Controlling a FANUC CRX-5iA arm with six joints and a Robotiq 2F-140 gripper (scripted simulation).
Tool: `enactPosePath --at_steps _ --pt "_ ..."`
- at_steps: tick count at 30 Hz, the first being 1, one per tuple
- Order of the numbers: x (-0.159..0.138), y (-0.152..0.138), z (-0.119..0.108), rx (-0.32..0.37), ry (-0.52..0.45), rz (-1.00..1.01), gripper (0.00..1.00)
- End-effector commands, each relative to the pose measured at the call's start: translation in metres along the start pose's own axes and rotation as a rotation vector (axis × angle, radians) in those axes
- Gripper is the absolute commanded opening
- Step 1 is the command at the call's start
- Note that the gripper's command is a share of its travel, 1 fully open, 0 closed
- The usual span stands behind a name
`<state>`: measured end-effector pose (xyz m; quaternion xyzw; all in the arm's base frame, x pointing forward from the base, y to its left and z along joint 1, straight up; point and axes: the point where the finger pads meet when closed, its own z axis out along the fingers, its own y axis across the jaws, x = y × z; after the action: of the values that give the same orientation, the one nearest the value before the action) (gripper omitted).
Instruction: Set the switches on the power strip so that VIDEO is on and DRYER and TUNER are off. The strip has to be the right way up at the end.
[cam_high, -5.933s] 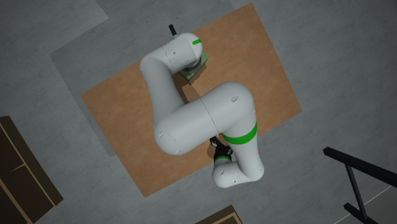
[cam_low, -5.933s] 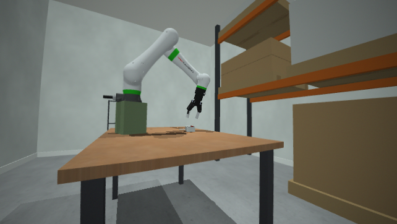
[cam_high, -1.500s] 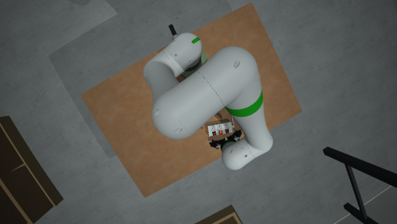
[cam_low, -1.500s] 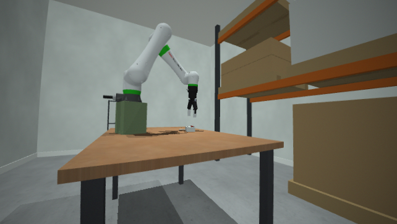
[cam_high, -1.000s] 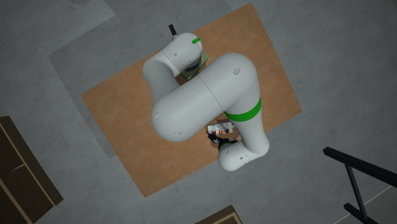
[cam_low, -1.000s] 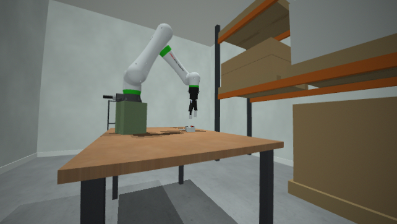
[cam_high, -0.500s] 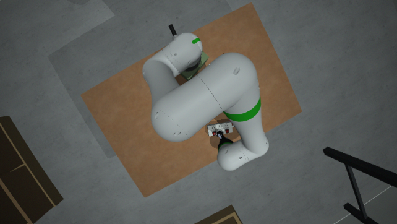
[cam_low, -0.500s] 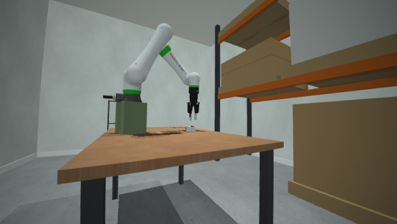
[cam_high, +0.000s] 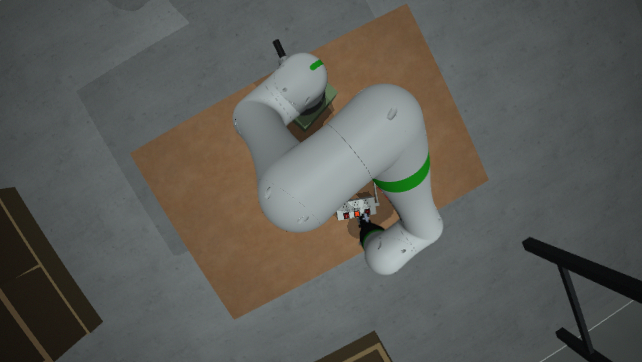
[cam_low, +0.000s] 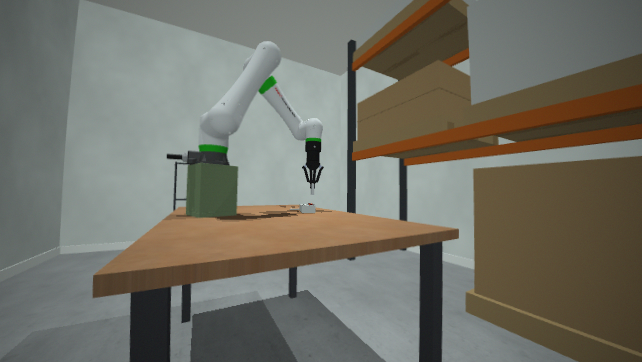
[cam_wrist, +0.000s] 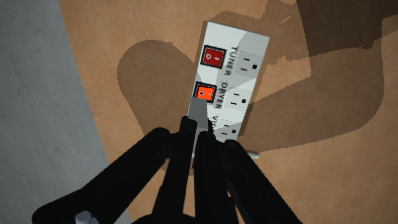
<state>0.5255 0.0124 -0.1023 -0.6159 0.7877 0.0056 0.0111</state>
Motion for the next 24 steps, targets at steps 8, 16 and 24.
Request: enactPosePath --at_steps 8,16,24 --pt "0.0004 0.0009 0.0005 0.000 0.031 0.024 0.00" --pt "0.0004 0.0009 0.0011 0.000 0.031 0.024 0.00" --pt "0.0005 0.0009 0.0053 0.000 0.031 0.024 0.00"
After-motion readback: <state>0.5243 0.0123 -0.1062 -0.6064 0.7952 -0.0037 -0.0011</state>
